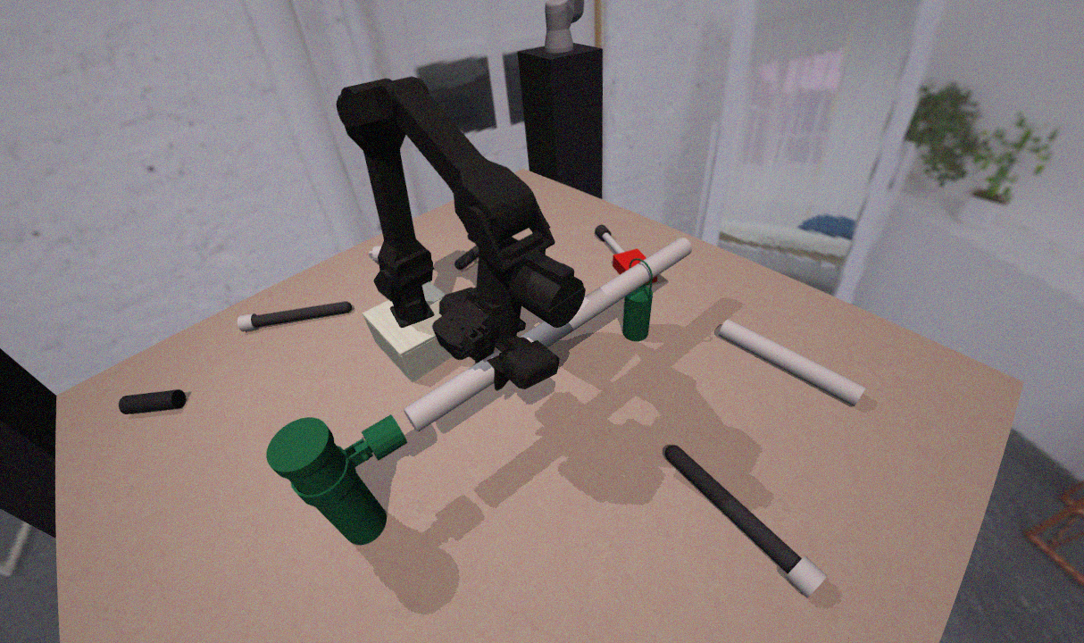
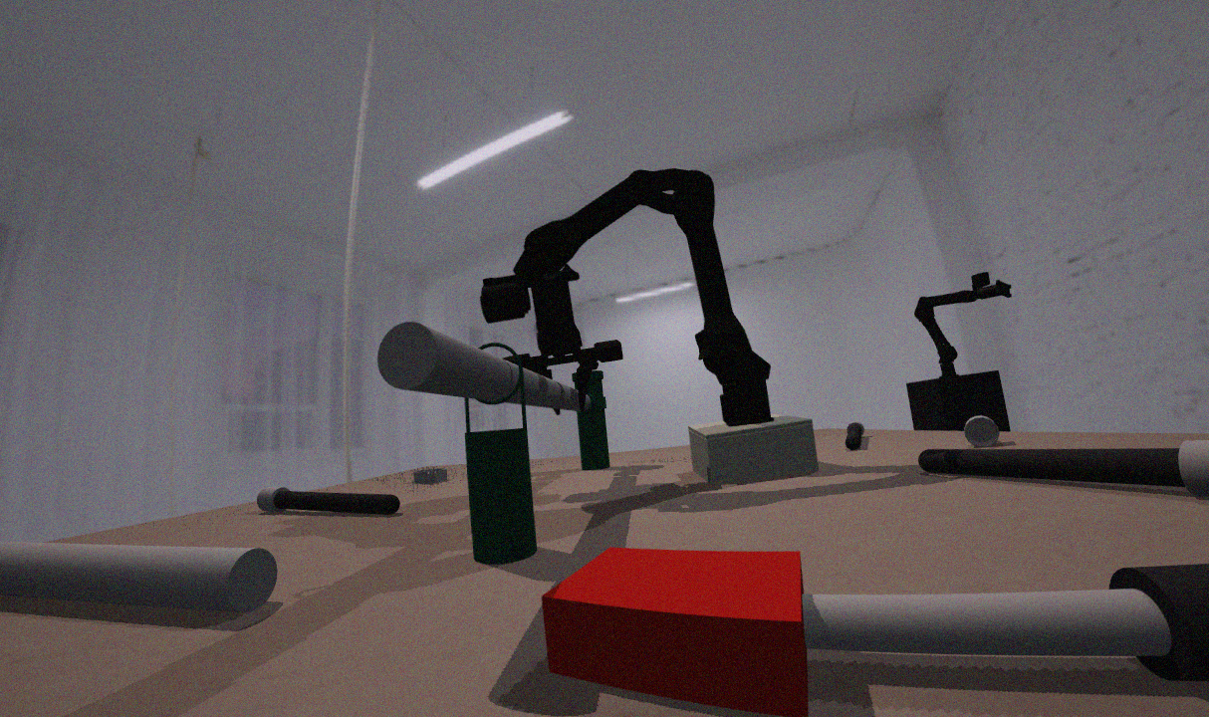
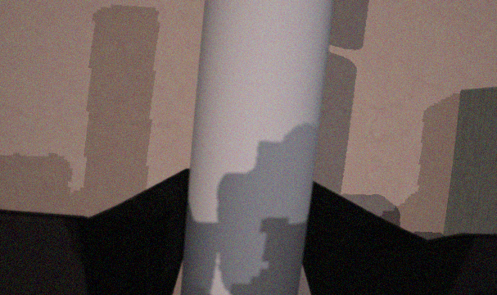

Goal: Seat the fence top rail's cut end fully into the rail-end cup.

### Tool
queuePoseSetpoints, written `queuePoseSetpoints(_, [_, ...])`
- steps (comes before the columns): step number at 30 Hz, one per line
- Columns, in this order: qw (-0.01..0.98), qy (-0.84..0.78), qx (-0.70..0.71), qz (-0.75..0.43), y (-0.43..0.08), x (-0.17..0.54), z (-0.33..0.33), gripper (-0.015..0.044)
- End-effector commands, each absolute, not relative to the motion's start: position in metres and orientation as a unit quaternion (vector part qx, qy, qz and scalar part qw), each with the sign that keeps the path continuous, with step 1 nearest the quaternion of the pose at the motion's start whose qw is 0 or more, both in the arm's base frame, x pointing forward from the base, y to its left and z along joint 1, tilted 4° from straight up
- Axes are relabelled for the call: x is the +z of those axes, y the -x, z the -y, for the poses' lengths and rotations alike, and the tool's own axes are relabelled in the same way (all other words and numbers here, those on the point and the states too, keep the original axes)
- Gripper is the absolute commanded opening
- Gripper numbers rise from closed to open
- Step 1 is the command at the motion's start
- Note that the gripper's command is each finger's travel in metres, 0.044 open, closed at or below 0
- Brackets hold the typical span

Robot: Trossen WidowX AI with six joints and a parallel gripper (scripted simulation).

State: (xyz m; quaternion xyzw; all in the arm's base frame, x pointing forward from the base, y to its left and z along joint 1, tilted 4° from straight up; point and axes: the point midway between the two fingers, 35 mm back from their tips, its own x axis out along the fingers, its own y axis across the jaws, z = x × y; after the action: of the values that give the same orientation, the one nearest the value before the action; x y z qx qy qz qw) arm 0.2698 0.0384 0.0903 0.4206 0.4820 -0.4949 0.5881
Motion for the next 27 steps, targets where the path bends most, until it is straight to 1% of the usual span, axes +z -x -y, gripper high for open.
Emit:
queuePoseSetpoints(1, [0.591, -0.423, -0.494, -0.477, -0.274, 0.095, -0.036, 0.0000])
queuePoseSetpoints(18, [0.589, -0.420, -0.495, -0.482, -0.274, 0.090, -0.017, 0.0000])
queuePoseSetpoints(27, [0.585, -0.420, -0.495, -0.486, -0.273, 0.088, -0.020, 0.0000])
